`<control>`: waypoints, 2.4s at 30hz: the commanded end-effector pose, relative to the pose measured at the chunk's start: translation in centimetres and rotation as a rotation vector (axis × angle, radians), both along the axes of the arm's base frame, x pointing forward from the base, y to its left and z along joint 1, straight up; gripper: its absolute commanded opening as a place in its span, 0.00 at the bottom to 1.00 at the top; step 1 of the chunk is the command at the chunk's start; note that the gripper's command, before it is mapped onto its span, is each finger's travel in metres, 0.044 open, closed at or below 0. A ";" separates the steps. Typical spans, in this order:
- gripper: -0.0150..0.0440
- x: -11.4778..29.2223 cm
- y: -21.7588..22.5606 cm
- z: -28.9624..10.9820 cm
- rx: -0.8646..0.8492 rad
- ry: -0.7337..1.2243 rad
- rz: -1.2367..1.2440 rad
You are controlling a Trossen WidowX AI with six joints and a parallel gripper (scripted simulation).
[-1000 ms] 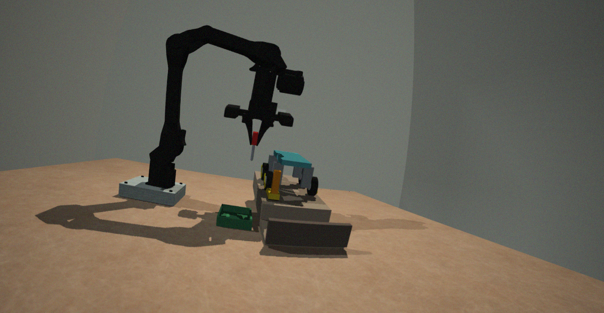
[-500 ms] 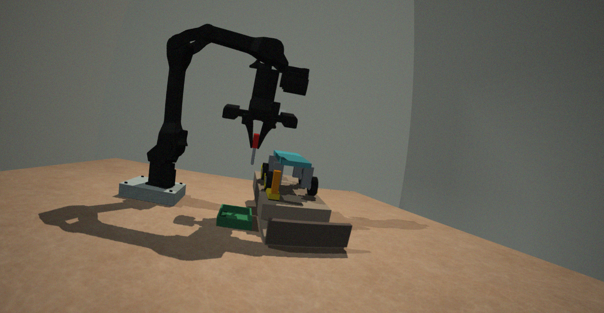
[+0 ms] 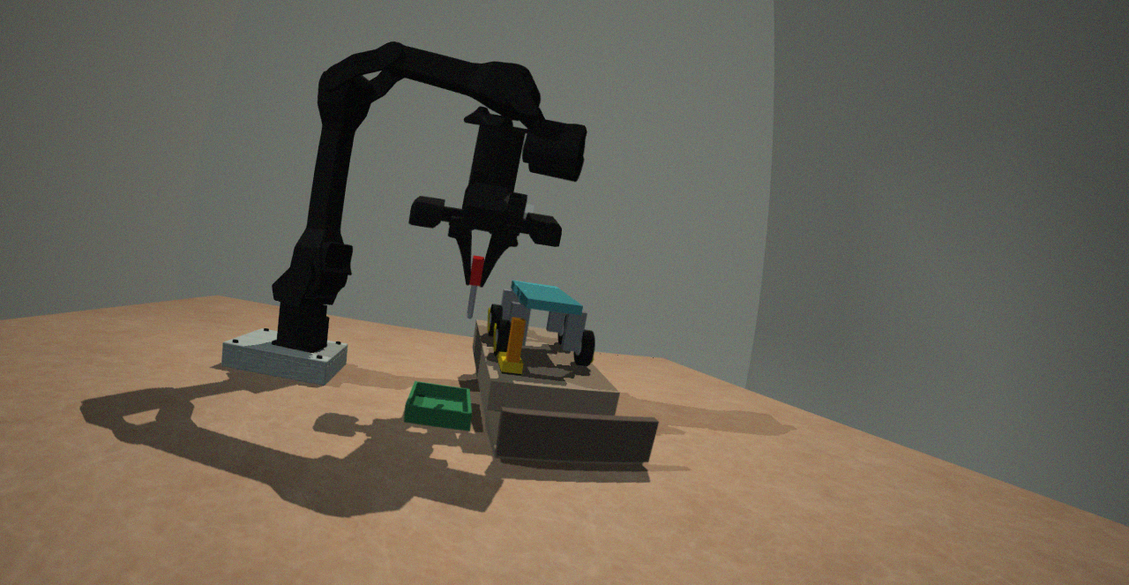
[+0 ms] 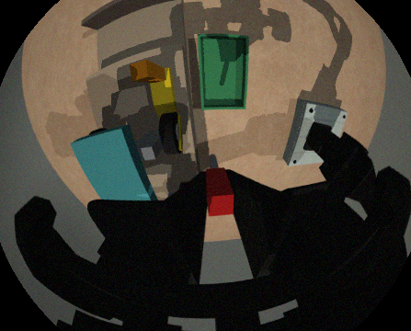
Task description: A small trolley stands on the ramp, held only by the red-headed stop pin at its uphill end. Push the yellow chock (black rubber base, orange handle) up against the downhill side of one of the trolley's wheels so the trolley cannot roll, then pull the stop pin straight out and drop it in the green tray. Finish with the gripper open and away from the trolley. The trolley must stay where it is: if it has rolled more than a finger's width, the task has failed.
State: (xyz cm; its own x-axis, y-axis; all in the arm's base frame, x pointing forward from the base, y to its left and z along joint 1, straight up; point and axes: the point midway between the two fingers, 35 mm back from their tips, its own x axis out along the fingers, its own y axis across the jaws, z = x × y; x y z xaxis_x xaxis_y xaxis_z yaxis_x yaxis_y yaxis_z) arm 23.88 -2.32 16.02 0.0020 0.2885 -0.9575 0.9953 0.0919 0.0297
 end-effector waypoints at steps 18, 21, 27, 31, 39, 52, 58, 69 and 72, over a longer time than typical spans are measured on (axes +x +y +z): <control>0.25 0.1 -7.4 -1.6 -0.009 0.005 0.002; 0.25 0.1 -7.4 -1.6 -0.010 0.006 -0.003; 0.25 0.0 -7.3 -1.6 -0.039 0.036 -0.157; 0.25 0.0 -7.2 -1.6 -0.060 0.058 -0.280; 0.25 -0.1 -7.1 -1.6 -0.099 0.099 -0.523; 0.25 -0.1 -6.8 -1.6 -0.157 0.159 -0.917; 0.25 -0.1 -6.7 -1.6 -0.179 0.179 -1.101; 0.25 0.0 -6.5 -1.5 -0.207 0.197 -1.442; 0.25 0.0 -6.4 -1.5 -0.210 0.198 -1.530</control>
